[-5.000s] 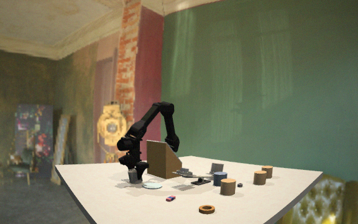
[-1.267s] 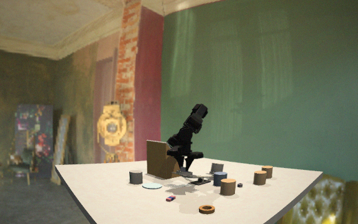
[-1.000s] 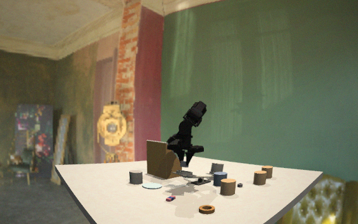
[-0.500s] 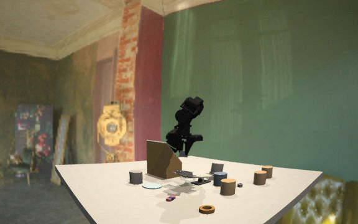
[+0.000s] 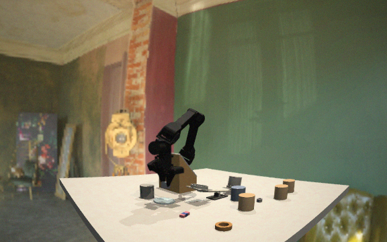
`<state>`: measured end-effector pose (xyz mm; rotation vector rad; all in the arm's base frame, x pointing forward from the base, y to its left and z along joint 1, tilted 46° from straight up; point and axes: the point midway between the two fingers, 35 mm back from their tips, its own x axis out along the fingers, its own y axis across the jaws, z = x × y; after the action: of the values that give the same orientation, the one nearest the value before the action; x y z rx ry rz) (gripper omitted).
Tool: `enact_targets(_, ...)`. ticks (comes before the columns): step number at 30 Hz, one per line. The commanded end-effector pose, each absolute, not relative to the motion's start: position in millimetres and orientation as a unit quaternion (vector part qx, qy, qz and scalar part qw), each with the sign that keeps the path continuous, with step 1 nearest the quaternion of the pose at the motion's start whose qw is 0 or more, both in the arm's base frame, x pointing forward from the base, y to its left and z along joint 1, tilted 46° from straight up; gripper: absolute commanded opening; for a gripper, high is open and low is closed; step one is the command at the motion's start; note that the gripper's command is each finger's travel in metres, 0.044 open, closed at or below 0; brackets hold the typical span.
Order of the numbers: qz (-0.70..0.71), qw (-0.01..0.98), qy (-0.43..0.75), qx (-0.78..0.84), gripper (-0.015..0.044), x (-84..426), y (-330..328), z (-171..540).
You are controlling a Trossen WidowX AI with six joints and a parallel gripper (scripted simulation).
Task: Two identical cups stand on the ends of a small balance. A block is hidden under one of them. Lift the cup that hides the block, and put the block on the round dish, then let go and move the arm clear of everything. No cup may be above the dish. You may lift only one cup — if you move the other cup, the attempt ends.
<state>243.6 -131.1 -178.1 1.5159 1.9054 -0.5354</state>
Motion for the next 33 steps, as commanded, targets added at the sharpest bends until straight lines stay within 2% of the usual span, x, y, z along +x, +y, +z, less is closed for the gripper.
enact_targets(1, -0.200, 0.329, 0.724, 0.572, 0.0000, 238.6, -131.9, -186.1)
enact_targets(10, -0.199, 0.329, 0.725, 0.572, 0.0000, 233.6, -103.3, -214.4)
enact_targets(32, -0.199, 0.329, 0.725, 0.572, 0.0000, 230.7, -87.7, -229.6)
enact_targets(33, -0.199, 0.334, 0.724, 0.570, 0.0026, 233.5, -93.5, -226.6)
